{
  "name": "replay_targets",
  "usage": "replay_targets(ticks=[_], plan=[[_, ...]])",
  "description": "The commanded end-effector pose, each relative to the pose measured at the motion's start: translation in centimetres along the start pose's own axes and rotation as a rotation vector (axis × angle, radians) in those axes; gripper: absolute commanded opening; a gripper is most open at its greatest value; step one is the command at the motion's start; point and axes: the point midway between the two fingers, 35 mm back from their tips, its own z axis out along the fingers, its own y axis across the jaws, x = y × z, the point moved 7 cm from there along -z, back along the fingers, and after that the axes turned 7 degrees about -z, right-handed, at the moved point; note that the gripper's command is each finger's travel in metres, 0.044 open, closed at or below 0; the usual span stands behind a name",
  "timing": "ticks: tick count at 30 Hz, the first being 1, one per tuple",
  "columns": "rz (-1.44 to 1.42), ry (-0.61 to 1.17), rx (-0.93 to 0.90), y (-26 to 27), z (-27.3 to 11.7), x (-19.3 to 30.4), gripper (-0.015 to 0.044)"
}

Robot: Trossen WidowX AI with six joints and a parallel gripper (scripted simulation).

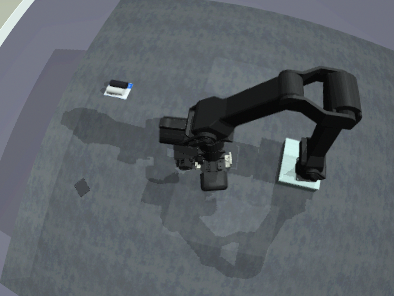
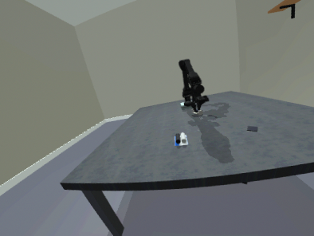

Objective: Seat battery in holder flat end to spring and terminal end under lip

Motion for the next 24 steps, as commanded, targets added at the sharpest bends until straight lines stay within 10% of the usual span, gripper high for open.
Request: replay_targets(ticks=[1,21,24], plan=[[0.004,0.017,0.0,0.0,0.1,-0.1,0.0073],[0.004,0.019,-0.004,-0.2,0.1,-1.1,0.0073],[0.004,0.019,-0.004,-0.2,0.1,-1.1,0.0152]])
